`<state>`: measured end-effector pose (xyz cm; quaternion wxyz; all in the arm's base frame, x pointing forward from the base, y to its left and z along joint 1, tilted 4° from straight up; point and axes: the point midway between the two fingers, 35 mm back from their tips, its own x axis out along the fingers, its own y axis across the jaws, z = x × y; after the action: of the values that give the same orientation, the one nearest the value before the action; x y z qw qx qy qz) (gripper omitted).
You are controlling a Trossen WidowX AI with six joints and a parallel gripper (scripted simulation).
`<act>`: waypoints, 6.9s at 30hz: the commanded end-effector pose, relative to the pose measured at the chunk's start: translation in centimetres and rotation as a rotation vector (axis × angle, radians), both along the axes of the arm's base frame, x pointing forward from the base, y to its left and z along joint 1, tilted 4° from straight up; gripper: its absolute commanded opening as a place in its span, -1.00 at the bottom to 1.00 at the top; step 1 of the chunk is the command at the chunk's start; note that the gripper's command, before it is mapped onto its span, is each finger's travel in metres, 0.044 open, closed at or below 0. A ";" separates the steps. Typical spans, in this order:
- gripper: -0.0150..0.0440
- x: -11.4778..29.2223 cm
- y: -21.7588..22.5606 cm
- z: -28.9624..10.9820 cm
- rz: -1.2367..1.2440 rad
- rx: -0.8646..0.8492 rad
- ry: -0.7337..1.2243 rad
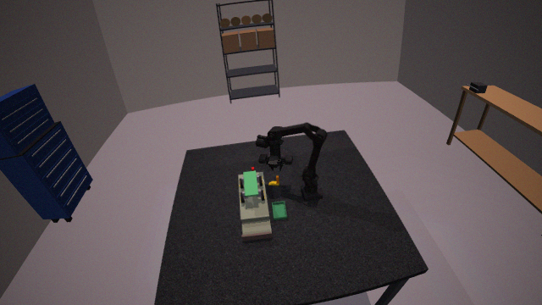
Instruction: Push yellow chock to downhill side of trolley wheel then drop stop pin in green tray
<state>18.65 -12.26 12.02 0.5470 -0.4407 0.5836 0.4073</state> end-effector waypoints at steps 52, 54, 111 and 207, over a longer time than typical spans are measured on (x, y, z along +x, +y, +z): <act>0.15 -0.3 -0.3 -8.4 0.005 0.008 0.005; 0.06 -0.2 -0.4 -8.1 0.000 0.002 0.004; -0.49 -0.1 0.6 6.1 0.005 0.008 0.004; -0.49 3.7 14.7 4.8 -1.291 0.002 -0.069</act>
<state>22.04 1.31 16.94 0.6998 -0.0168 0.7139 -0.0183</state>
